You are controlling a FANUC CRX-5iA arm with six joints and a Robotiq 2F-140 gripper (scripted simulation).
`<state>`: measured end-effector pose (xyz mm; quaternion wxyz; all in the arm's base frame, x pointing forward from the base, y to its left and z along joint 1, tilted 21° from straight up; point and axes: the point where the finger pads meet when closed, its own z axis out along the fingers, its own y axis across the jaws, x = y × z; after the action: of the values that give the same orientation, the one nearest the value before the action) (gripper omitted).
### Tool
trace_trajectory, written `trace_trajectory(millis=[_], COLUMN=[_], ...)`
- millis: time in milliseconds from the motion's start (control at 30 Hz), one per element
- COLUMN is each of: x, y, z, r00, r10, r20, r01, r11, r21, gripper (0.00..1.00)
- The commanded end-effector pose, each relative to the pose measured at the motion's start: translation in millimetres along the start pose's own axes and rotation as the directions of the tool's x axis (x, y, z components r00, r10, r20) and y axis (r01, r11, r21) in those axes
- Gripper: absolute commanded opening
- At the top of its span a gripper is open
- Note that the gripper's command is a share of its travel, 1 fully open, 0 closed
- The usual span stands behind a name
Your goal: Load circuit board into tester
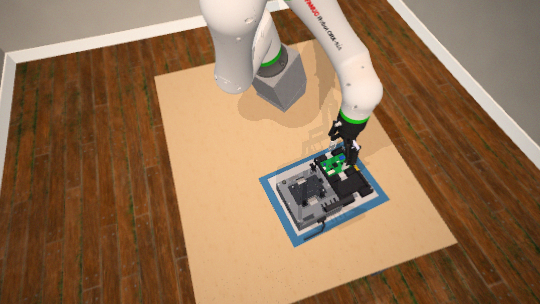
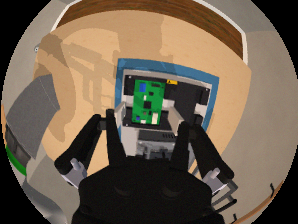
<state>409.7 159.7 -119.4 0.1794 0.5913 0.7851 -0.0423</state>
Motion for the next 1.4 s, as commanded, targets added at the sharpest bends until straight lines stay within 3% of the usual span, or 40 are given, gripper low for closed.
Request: trace_trajectory(millis=[0, 500, 1367], x=[0.1, 0.1, 0.5], y=[0.1, 0.2, 0.4], z=[-0.1, 2.6, 32.3], r00=[1.000, 1.000, 1.000], r10=[0.000, 0.000, 0.000], r20=[0.000, 0.000, 0.000], r01=[0.000, 0.000, 0.000], r11=[1.000, 1.000, 1.000], r21=[0.000, 0.000, 0.000], gripper=[0.58, 0.58, 0.58])
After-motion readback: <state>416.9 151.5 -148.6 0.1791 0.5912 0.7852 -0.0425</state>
